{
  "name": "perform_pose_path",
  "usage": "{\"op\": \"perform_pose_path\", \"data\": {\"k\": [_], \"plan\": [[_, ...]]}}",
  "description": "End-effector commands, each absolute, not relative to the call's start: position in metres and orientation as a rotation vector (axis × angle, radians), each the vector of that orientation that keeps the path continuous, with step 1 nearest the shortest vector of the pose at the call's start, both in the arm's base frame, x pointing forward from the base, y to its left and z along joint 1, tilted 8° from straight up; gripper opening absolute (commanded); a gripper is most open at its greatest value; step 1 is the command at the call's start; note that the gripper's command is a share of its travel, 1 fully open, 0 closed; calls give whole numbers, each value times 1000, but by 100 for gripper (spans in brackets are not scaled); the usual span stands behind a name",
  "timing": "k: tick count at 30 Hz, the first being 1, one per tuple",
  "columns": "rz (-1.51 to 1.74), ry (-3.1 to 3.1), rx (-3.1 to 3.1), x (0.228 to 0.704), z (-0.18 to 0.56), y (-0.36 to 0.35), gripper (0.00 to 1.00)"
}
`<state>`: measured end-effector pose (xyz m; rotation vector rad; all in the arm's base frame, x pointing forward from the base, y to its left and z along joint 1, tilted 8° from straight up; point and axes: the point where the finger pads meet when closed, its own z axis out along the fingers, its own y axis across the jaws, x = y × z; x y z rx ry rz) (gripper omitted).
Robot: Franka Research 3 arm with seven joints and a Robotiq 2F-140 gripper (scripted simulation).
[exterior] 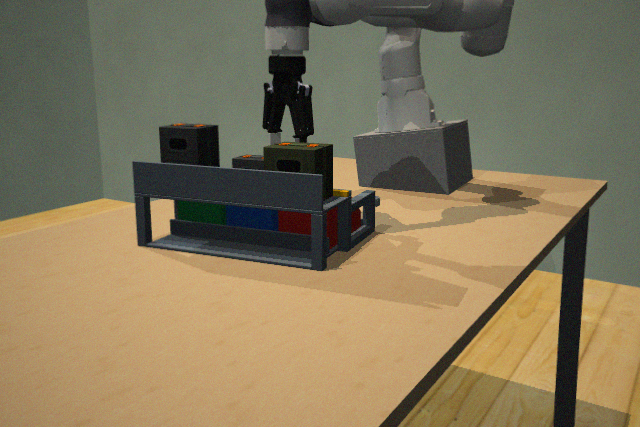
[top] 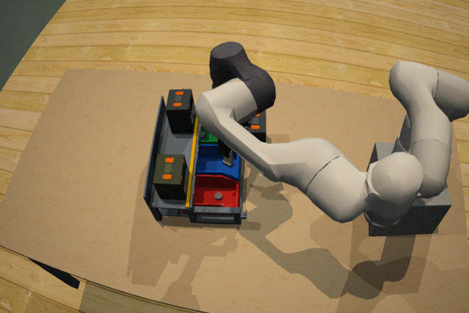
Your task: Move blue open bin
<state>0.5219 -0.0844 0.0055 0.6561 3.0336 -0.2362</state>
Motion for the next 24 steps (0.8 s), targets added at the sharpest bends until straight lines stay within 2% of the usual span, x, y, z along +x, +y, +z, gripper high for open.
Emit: {"op": "perform_pose_path", "data": {"k": [1, 3, 16, 20, 24], "plan": [[-231, 3083, 440, 522, 6, -83, 57], [-228, 3110, 280, 522, 6, -83, 57], [-236, 3108, 294, 522, 6, -84, 57], [-220, 3137, -30, 522, 6, -83, 57], [-220, 3137, -30, 522, 6, -83, 57]]}}
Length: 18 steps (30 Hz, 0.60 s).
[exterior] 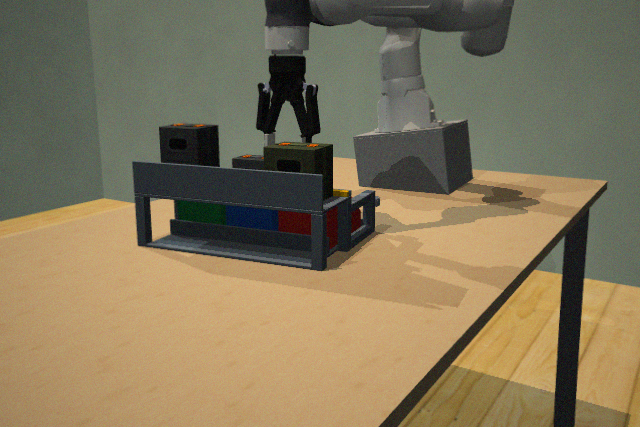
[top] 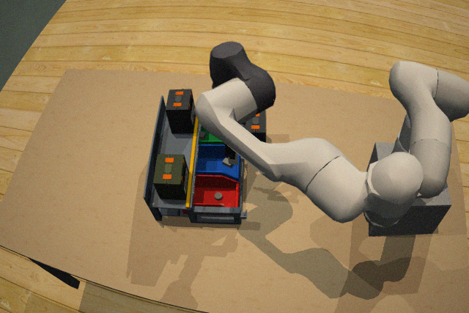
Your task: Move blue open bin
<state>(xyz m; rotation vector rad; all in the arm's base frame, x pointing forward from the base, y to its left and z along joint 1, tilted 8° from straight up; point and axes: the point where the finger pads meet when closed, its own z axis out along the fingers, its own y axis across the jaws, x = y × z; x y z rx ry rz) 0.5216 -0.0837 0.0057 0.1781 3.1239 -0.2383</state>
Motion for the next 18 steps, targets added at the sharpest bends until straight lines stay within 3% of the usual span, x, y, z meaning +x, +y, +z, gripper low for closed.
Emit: {"op": "perform_pose_path", "data": {"k": [1, 18], "plan": [[-220, 3137, -30, 522, 6, -83, 57], [-232, 3134, -343, 522, 6, -84, 57]]}}
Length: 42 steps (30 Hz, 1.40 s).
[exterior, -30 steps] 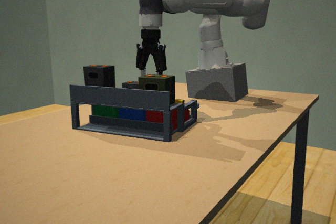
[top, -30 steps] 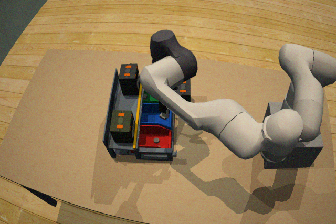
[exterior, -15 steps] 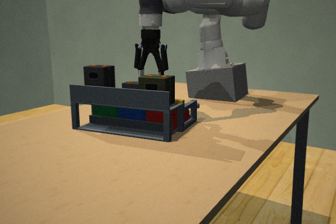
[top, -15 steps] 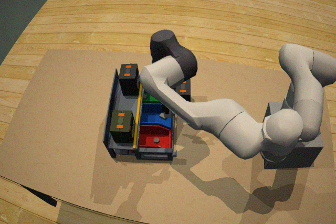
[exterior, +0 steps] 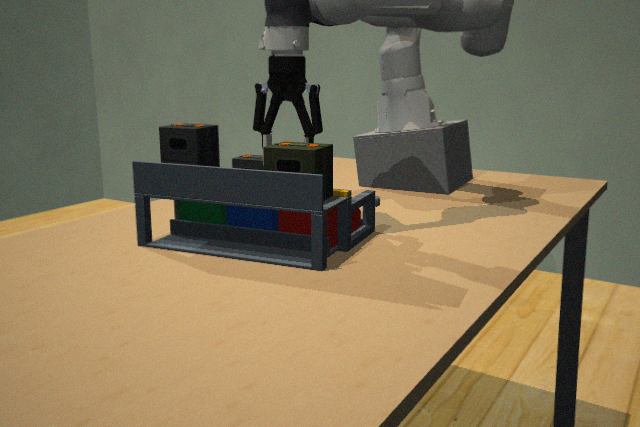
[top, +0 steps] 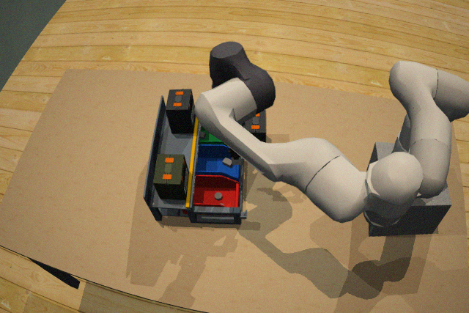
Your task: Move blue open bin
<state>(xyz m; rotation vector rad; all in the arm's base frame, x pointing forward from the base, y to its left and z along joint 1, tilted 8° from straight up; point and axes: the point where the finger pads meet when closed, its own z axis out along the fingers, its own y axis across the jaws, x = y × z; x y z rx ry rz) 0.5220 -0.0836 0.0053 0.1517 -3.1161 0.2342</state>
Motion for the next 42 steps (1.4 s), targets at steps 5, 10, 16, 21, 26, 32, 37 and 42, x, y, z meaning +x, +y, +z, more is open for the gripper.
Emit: {"op": "perform_pose_path", "data": {"k": [5, 10, 16, 21, 26, 32, 37, 42], "plan": [[229, -3095, 339, 522, 6, -84, 57], [229, -3068, 485, 522, 6, -84, 57], [225, -3032, 642, 522, 6, -85, 57], [225, -3032, 642, 522, 6, -85, 57], [224, -3013, 707, 522, 6, -84, 57], [217, -2940, 937, 522, 6, -85, 57], [217, -2940, 937, 522, 6, -85, 57], [219, -2942, 925, 522, 6, -84, 57]]}}
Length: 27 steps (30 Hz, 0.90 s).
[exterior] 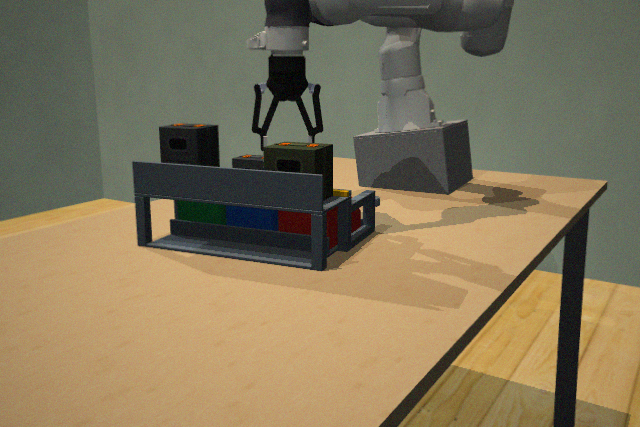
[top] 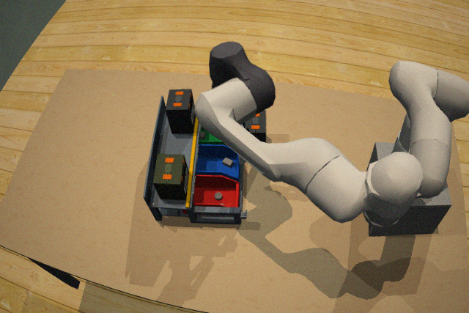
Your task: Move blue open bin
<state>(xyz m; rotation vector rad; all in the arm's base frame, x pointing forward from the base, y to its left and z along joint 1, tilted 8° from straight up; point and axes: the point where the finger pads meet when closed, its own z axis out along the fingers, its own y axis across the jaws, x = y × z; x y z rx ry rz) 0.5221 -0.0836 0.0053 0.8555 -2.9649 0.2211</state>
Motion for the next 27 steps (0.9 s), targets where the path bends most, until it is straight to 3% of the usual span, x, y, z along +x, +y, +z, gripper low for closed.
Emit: {"op": "perform_pose_path", "data": {"k": [1, 27], "plan": [[216, -2914, 1000, 522, 6, -84, 57], [195, -2673, 1490, 522, 6, -85, 57]]}}
